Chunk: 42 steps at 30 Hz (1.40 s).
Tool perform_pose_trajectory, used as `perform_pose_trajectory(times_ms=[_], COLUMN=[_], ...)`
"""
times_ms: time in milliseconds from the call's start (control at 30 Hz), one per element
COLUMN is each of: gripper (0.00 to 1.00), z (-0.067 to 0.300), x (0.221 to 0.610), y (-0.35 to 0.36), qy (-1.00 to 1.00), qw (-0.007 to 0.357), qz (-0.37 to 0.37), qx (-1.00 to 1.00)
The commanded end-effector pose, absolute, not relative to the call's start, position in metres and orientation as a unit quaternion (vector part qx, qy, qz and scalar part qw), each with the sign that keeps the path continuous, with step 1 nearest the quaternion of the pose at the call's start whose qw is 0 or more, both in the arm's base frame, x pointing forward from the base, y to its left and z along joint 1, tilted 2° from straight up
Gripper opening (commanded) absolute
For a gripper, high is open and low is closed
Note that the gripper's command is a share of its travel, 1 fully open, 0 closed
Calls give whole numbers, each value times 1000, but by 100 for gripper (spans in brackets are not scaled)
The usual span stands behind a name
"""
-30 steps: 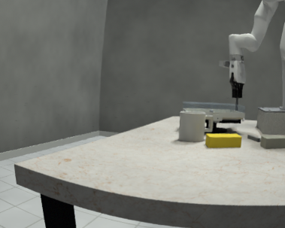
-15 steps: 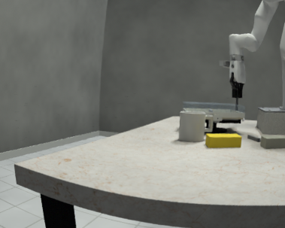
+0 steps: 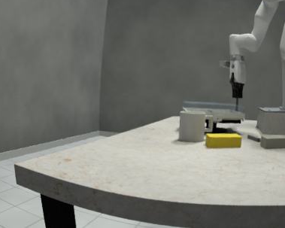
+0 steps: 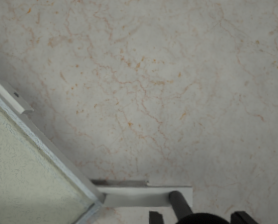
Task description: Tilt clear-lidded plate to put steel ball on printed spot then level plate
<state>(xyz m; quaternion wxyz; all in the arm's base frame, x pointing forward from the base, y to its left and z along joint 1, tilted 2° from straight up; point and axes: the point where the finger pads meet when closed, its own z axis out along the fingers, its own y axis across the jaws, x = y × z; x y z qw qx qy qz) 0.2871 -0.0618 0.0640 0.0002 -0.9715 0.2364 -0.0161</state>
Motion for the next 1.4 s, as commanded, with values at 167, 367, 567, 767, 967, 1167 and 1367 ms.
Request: perform_pose_trajectory(times_ms=[167, 367, 567, 767, 967, 1167, 1367], gripper=[0, 0, 0, 0, 0, 0, 0], z=[65, 65, 66, 66, 67, 67, 68], x=[288, 289, 289, 289, 290, 290, 291], y=[-62, -62, -62, -62, -62, -62, -62], qy=[236, 236, 236, 236, 236, 236, 236], qw=[0, 0, 0, 0, 0, 0, 0], qz=[-17, -17, -17, -17, -17, -17, -17], qx=[-972, -972, -972, -972, -972, -972, -972])
